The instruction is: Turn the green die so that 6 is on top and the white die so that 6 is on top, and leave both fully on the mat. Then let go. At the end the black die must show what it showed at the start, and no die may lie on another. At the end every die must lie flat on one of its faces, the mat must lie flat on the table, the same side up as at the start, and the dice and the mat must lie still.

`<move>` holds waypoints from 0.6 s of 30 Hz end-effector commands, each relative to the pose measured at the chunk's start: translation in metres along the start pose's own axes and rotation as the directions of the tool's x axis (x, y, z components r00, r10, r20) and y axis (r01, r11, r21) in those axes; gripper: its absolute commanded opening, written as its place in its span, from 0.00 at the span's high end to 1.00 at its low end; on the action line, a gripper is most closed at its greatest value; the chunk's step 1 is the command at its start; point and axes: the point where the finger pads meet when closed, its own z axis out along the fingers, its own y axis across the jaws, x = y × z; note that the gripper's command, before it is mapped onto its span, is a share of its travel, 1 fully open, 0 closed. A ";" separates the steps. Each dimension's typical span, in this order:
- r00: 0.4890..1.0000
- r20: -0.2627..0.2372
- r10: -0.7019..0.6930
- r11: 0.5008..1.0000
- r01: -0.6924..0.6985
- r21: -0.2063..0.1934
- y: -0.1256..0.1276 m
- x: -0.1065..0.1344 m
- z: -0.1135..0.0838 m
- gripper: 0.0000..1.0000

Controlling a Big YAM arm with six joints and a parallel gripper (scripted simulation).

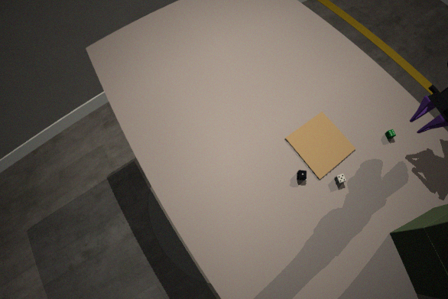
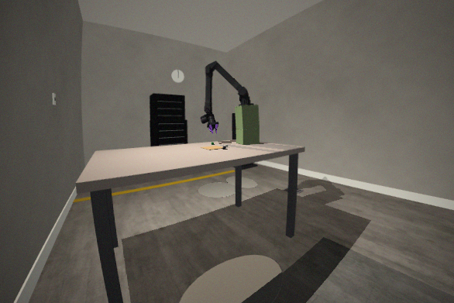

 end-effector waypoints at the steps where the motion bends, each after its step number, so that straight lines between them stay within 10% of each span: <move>1: 0.981 0.189 0.033 0.999 -0.032 -0.009 0.018 0.026 -0.001 0.67; 8: 0.886 0.458 0.074 0.995 -0.035 -0.093 0.024 0.042 -0.007 0.67; 15: 0.825 0.553 0.114 0.985 -0.019 -0.174 0.029 0.053 -0.014 0.67; 16: 0.825 0.553 0.114 0.985 -0.019 -0.174 0.029 0.053 -0.014 0.00; 18: 0.825 0.554 0.114 0.986 -0.026 -0.163 0.030 0.048 -0.008 0.00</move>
